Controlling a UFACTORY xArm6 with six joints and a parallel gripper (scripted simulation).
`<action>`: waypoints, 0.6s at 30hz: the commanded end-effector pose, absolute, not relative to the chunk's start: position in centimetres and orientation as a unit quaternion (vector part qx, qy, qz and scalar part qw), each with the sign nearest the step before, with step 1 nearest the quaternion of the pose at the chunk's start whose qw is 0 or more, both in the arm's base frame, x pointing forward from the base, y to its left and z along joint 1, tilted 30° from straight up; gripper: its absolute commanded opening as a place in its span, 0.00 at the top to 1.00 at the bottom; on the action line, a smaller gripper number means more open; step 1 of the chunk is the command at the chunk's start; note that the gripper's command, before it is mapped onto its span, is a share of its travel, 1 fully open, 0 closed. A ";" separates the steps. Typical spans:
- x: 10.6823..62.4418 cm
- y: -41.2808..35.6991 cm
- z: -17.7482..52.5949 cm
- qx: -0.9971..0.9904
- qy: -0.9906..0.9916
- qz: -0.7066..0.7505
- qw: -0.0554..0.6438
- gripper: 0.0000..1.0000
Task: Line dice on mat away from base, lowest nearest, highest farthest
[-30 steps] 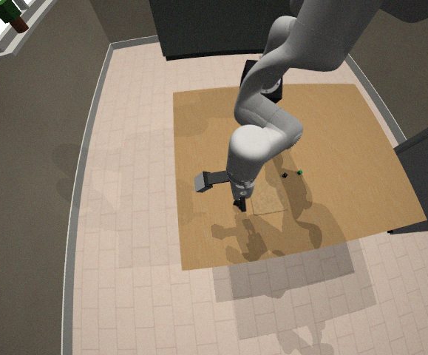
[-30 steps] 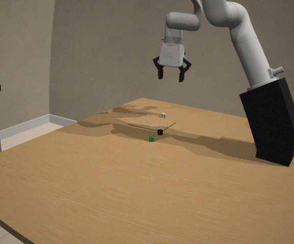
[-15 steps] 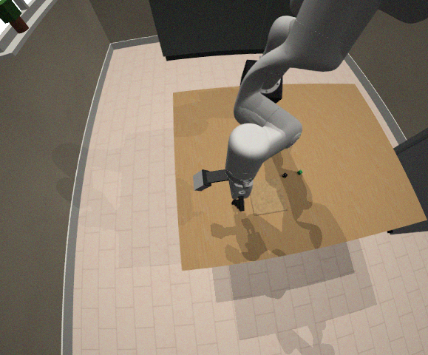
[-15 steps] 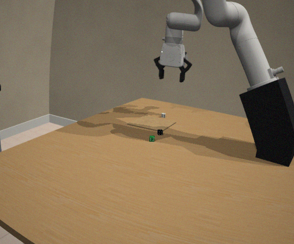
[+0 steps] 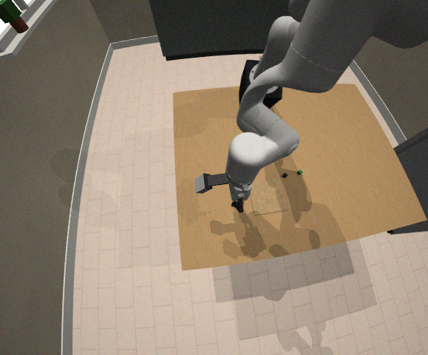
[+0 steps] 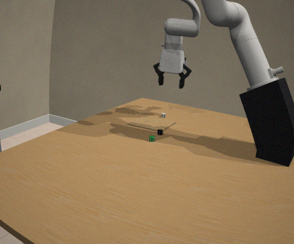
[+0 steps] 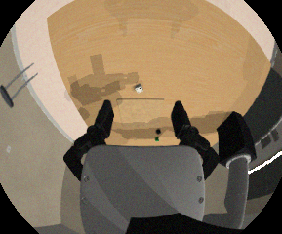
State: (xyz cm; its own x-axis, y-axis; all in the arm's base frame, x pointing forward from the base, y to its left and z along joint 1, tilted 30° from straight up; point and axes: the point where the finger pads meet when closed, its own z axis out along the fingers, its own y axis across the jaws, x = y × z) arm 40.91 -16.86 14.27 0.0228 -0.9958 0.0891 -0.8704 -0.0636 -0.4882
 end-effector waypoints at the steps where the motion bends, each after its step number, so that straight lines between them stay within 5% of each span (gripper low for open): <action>1: 42.2 -16.9 12.5 -0.699 0.666 -0.210 0.154 0.00; 18: 45.1 -17.0 7.5 -0.699 0.666 -0.210 0.154 0.00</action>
